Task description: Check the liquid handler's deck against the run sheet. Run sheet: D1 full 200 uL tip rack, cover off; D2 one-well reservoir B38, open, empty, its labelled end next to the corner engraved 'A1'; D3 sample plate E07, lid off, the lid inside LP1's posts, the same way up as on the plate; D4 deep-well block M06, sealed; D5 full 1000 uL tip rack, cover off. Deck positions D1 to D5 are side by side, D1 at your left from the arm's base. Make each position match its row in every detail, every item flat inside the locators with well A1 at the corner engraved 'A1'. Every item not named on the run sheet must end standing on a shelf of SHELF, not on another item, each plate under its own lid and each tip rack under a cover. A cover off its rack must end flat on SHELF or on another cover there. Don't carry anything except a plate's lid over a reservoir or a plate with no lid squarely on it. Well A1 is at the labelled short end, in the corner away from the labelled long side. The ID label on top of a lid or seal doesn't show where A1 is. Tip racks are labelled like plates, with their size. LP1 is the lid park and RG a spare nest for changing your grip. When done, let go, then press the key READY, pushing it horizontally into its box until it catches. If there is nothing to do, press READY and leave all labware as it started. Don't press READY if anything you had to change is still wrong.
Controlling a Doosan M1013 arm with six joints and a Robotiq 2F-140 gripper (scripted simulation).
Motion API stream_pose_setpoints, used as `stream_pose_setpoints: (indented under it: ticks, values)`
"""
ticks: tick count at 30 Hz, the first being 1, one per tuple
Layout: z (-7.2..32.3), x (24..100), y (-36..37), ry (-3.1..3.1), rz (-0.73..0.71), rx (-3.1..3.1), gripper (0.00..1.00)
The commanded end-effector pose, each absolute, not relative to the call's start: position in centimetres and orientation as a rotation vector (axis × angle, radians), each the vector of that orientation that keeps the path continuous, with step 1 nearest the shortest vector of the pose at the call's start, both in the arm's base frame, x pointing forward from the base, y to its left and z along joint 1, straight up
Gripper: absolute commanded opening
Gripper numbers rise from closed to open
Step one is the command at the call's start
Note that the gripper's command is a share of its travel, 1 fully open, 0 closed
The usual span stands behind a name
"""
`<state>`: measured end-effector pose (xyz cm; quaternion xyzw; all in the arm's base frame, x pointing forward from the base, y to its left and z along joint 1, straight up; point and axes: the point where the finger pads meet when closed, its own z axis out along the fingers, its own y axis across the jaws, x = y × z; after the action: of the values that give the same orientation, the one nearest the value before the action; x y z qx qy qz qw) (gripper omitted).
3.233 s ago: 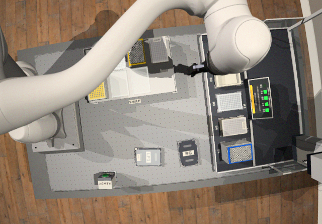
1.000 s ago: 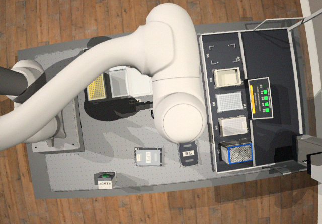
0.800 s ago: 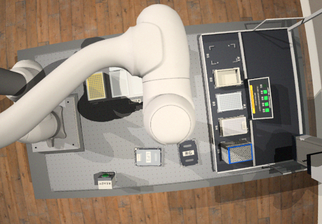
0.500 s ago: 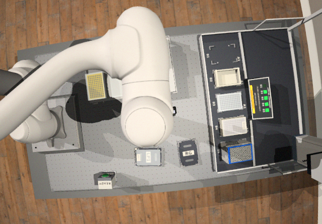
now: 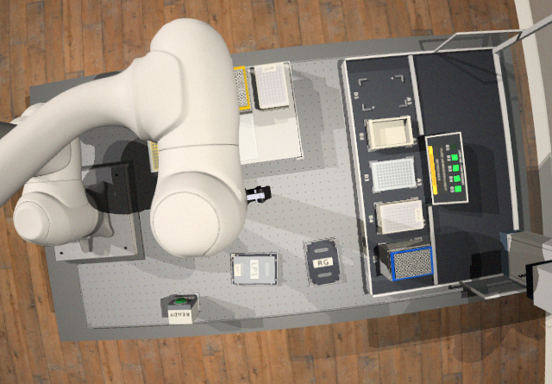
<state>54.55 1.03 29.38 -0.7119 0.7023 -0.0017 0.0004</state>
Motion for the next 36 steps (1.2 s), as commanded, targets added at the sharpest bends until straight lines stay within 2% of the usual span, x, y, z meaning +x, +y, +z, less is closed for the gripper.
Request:
stream_pose_setpoints:
  ticks: [1, 36]
  values:
    - [29.5, 54.1, 1.0, 2.205, -0.006, -2.235, 0.66]
    - [29.4, 54.3, 16.6, 2.205, -0.006, -2.235, 0.66]
